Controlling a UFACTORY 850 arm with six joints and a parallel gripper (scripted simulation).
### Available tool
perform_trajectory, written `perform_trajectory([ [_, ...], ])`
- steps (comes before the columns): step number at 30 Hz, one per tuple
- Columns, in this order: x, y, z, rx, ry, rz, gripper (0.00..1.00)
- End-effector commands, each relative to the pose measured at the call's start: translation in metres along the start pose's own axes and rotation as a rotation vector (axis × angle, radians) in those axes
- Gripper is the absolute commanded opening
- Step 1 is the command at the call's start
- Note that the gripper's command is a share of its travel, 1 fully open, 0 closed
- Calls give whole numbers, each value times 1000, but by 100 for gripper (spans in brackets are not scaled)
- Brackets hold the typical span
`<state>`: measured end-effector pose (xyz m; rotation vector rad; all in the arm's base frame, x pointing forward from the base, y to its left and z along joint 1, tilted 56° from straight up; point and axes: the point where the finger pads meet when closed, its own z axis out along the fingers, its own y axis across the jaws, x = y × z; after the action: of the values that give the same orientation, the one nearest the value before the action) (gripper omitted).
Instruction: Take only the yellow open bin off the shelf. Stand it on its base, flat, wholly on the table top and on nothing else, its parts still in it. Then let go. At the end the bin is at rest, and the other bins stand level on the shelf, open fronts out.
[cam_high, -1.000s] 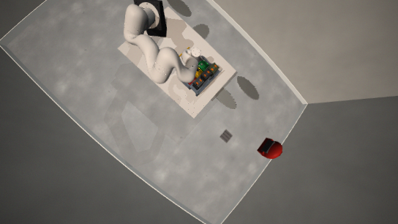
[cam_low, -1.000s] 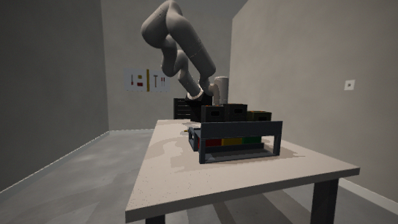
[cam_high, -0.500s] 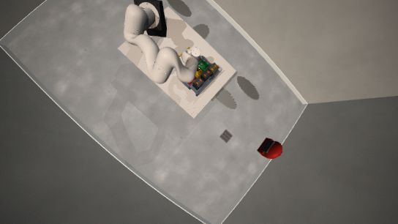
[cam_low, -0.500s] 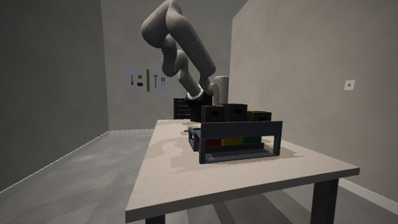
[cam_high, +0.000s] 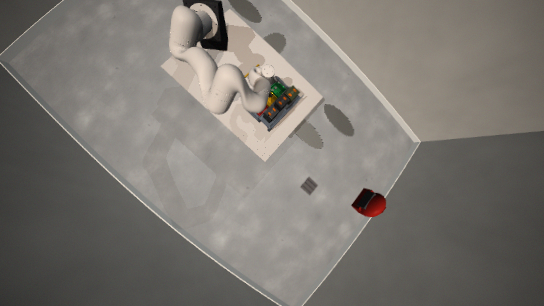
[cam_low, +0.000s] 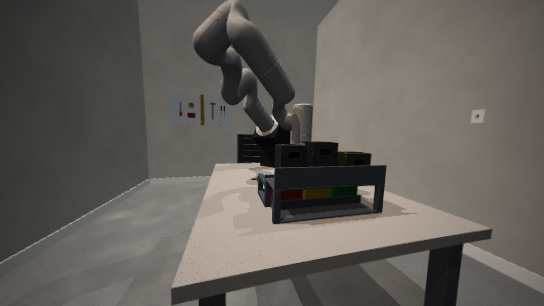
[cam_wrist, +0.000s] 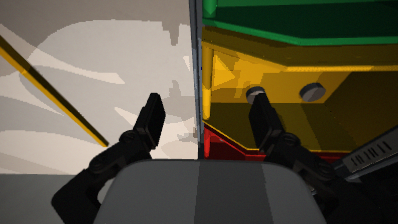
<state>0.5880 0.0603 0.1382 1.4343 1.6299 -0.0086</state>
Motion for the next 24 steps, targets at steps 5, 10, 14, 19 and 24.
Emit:
perform_trajectory([
  [5, 0, 0, -1, -1, 0, 0, 100],
  [10, 0, 0, -1, -1, 0, 0, 100],
  [14, 0, 0, 7, -1, 0, 0, 100],
  [19, 0, 0, 9, -1, 0, 0, 100],
  [24, 0, 0, 9, -1, 0, 0, 100],
])
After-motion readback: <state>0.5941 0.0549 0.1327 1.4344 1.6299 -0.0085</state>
